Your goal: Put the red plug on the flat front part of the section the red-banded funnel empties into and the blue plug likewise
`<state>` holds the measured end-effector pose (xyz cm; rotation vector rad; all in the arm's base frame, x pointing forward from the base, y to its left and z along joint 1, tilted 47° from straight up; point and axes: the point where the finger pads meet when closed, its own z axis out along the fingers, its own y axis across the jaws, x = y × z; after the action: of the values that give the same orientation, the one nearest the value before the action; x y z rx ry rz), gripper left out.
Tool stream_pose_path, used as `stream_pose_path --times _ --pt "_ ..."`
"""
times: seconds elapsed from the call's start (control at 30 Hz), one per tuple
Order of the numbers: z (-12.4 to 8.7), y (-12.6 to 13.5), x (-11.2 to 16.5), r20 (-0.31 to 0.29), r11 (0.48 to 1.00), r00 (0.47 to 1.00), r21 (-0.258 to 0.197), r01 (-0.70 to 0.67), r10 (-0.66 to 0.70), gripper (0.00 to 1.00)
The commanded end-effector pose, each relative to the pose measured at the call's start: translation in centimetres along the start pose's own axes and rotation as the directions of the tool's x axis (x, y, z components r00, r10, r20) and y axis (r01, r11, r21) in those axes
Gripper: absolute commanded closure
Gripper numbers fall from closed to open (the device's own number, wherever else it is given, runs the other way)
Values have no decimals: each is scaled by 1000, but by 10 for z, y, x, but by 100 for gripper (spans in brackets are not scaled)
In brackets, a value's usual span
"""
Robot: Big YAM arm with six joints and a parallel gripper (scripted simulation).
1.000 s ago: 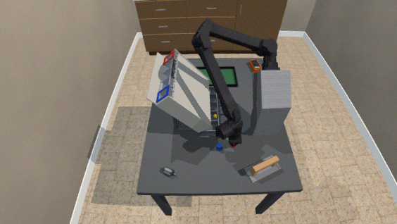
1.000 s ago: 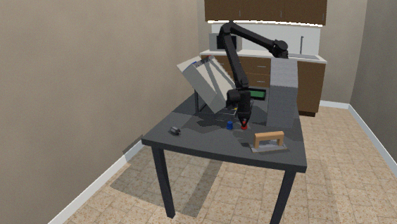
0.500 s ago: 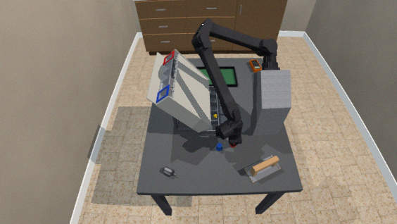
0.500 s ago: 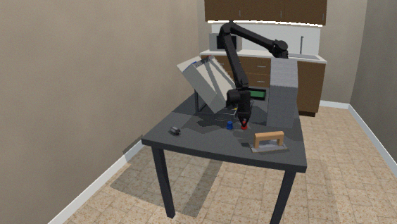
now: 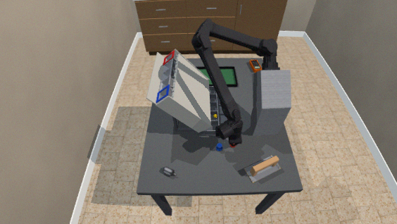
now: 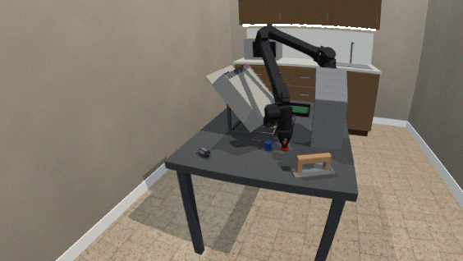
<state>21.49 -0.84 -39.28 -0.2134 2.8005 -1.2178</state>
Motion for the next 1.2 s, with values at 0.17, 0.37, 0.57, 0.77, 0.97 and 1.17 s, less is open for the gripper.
stream_pose_path --times 0.17,0.37,0.57,0.77,0.97,1.17 --pt "-3 3 -10 22 1000 1000 -12 -11 12 100" --pt "-3 3 -10 22 1000 1000 -12 -11 12 100" --pt "-3 3 -10 22 1000 1000 -12 -11 12 100" --pt "-3 3 -10 22 1000 1000 -12 -11 12 100" --pt "-3 4 -10 23 1000 1000 -12 -12 12 100" --pt "-12 3 -10 25 1000 1000 -9 -6 6 100"
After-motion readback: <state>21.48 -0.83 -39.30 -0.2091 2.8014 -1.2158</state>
